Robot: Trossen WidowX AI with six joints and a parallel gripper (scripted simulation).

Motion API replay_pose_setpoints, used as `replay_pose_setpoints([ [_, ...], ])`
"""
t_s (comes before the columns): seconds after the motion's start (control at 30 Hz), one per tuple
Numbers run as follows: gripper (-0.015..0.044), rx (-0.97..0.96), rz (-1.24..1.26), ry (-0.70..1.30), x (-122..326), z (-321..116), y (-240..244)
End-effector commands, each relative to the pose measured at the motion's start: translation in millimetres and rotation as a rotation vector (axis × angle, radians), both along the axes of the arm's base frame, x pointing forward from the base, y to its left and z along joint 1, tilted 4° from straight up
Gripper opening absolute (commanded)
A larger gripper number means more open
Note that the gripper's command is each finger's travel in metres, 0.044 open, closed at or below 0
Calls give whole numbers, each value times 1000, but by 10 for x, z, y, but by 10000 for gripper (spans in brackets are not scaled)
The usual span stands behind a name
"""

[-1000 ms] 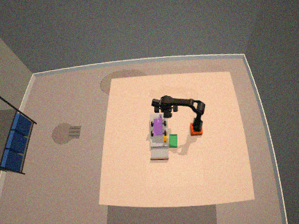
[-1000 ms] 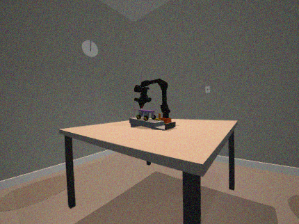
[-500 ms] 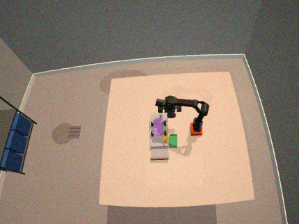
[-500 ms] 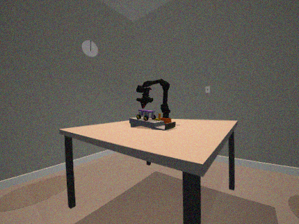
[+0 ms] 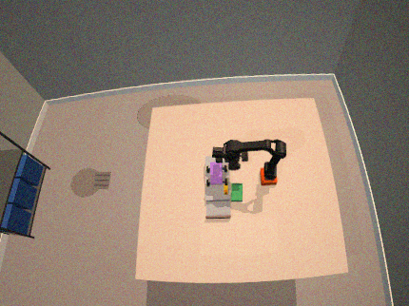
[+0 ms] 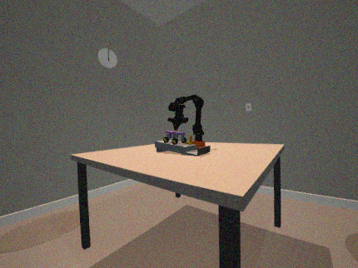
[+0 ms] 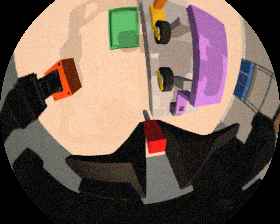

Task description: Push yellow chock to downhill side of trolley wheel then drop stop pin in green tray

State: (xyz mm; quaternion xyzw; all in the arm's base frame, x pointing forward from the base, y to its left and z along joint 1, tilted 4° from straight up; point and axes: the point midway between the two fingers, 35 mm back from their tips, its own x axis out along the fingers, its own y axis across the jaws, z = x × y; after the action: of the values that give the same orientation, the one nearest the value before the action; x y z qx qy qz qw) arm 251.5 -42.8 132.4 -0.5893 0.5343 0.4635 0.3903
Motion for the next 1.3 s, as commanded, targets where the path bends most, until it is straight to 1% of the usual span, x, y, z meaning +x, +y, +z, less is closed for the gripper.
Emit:
replay_pose_setpoints([
  [0.0, 0, -1, -3, 5, -31, -30, 163],
  [1.27, 0, 13, -3, 8, -249, -234, 1499],
])
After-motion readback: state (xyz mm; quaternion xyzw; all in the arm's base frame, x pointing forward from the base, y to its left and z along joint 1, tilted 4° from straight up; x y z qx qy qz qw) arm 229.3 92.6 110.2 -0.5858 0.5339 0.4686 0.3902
